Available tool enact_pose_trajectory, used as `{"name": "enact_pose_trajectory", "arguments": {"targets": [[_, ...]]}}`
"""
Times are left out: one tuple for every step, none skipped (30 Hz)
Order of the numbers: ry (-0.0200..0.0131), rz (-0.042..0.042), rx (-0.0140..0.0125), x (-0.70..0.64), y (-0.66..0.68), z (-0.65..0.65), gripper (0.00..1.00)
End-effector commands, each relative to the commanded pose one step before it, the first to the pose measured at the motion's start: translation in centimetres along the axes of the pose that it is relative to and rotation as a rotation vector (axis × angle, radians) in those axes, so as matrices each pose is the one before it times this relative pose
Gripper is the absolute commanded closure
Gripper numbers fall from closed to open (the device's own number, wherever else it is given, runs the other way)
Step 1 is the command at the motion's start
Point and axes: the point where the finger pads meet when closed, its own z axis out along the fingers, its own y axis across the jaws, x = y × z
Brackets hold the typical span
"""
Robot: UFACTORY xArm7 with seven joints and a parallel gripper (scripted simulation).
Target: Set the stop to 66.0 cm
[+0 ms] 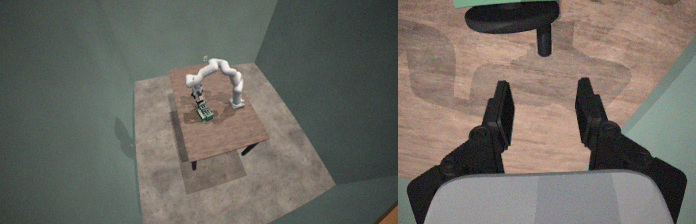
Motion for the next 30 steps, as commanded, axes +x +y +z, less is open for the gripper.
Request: {"name": "enact_pose_trajectory", "arguments": {"targets": [[-0.00238,-0.00008,-0.00329,-0.047,0.09,-0.406,0.43],[0.0,0.0,0.0,0.0,0.0,-0.196,0.43],[0.0,0.0,0.0,0.0,0.0,-0.176,0.43],[0.0,0.0,0.0,0.0,0.0,-0.126,0.43],[0.0,0.0,0.0,0.0,0.0,-0.061,0.43],[0.0,0.0,0.0,0.0,0.0,-0.011,0.43],[0.0,0.0,0.0,0.004,0.0,0.0,0.43],[0.0,0.0,0.0,0.03,0.003,0.0,0.43],[0.0,0.0,0.0,0.078,0.009,0.0,0.43],[0.0,0.0,0.0,0.144,0.015,0.0,0.43],[0.0,0.0,0.0,0.226,0.023,0.0,0.43],[0.0,0.0,0.0,0.316,0.034,0.0,0.43],[0.0,0.0,0.0,0.414,0.043,0.0,0.43],[0.0,0.0,0.0,0.515,0.054,0.0,0.43],[0.0,0.0,0.0,0.616,0.064,0.0,0.43],[0.0,0.0,0.0,0.0,0.0,0.0,0.43],[0.0,0.0,0.0,0.0,0.0,0.0,0.43],[0.0,0.0,0.0,0.713,0.075,0.0,0.43],[0.0,0.0,0.0,0.806,0.084,0.0,0.43],[0.0,0.0,0.0,0.892,0.094,0.0,0.43],[0.0,0.0,0.0,0.97,0.102,0.0,0.43],[0.0,0.0,0.0,1.038,0.109,0.0,0.43],[0.0,0.0,0.0,1.098,0.115,0.0,0.43],[0.0,0.0,0.0,1.147,0.121,0.0,0.43],[0.0,0.0,0.0,1.186,0.124,0.0,0.43],[0.0,0.0,0.0,1.216,0.128,0.0,0.43],[0.0,0.0,0.0,1.236,0.129,0.0,0.43],[0.0,0.0,0.0,1.247,0.131,0.0,0.43],[0.0,0.0,0.0,1.249,0.131,0.0,0.43],[0.0,0.0,0.0,0.0,0.0,0.0,0.43]]}}
